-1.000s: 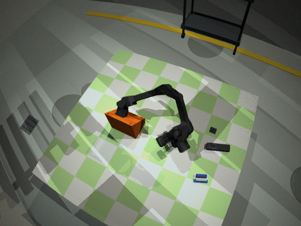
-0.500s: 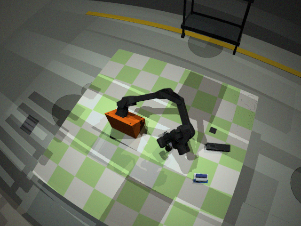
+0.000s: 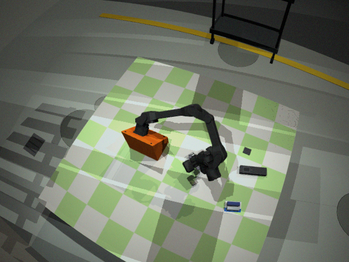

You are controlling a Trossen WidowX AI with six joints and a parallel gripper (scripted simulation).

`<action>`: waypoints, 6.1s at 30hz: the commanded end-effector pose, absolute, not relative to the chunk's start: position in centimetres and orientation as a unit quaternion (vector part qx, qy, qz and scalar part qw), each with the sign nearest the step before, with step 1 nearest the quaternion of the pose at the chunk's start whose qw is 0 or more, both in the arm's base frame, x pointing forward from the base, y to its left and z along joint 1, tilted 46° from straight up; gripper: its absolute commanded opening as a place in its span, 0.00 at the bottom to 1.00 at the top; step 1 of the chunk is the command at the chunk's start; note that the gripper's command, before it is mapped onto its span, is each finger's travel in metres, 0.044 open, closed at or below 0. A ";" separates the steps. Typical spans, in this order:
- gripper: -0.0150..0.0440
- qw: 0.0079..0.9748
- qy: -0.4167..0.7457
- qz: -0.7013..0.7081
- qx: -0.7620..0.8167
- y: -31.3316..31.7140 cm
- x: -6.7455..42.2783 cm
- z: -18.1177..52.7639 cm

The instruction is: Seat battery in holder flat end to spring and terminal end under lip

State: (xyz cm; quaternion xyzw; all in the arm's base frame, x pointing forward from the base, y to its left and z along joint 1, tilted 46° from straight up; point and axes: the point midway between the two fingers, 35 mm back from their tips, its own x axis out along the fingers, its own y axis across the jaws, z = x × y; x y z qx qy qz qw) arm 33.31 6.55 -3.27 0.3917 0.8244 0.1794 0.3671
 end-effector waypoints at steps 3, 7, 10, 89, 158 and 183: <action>0.37 0.369 0.824 0.181 0.389 6.4 33.7 -3.5; 0.37 0.369 0.824 0.181 0.389 6.3 33.9 -3.6; 0.37 0.369 0.824 0.181 0.389 6.3 34.0 -3.7; 0.37 0.472 0.784 0.105 0.390 6.8 34.1 -4.6; 0.37 0.528 0.742 0.063 0.408 8.1 32.5 -3.8; 0.81 0.529 0.742 0.061 0.408 3.6 32.4 0.4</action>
